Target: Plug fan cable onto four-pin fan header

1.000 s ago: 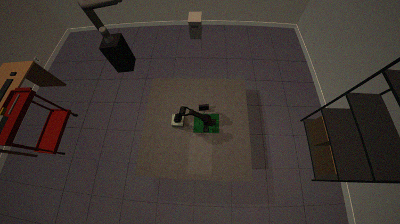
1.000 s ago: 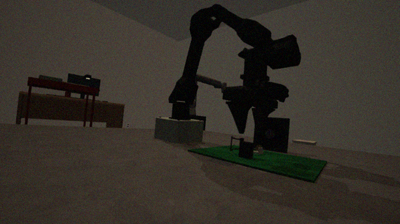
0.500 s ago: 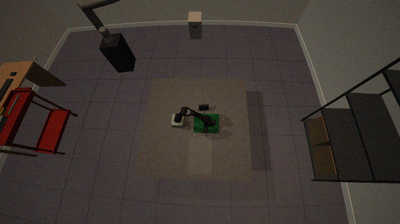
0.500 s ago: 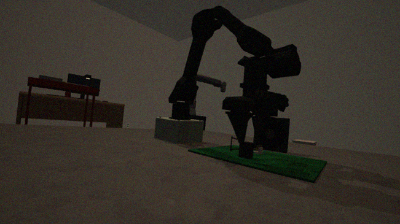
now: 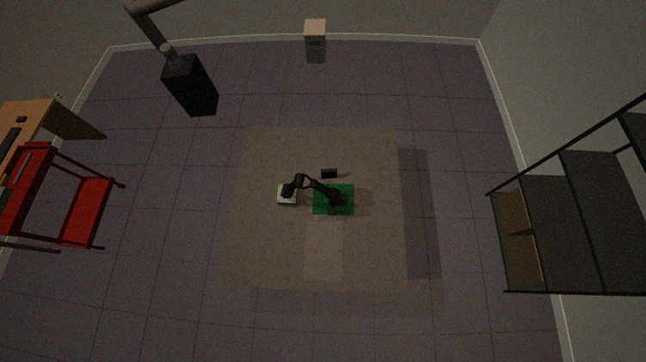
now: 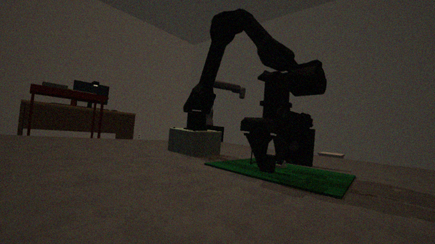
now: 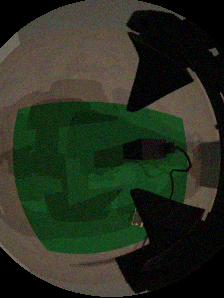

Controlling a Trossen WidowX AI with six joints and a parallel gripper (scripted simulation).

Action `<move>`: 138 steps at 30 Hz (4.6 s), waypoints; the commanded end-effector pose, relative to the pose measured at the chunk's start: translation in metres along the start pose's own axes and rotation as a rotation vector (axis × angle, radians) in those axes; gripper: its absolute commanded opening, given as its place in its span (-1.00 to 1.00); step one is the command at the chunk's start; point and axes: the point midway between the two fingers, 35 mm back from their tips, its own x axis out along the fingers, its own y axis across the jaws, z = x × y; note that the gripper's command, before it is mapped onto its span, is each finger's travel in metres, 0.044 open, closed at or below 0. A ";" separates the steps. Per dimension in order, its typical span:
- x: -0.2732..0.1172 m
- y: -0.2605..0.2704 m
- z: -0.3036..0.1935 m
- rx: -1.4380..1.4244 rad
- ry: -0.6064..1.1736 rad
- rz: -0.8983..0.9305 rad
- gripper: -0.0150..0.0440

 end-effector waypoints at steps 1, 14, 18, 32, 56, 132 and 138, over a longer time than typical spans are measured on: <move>0.005 0.001 -0.003 -0.004 0.008 0.005 1.00; 0.003 0.000 -0.001 0.000 0.004 0.001 0.20; 0.003 0.000 -0.001 0.000 0.004 0.001 -0.16; -0.047 0.000 -0.001 -0.004 0.007 0.005 -0.49; -0.046 0.040 -0.005 0.672 0.011 0.006 -0.49; -0.024 0.090 -0.024 1.726 0.019 0.001 -0.49; -0.024 0.090 -0.024 1.726 0.019 0.001 -0.49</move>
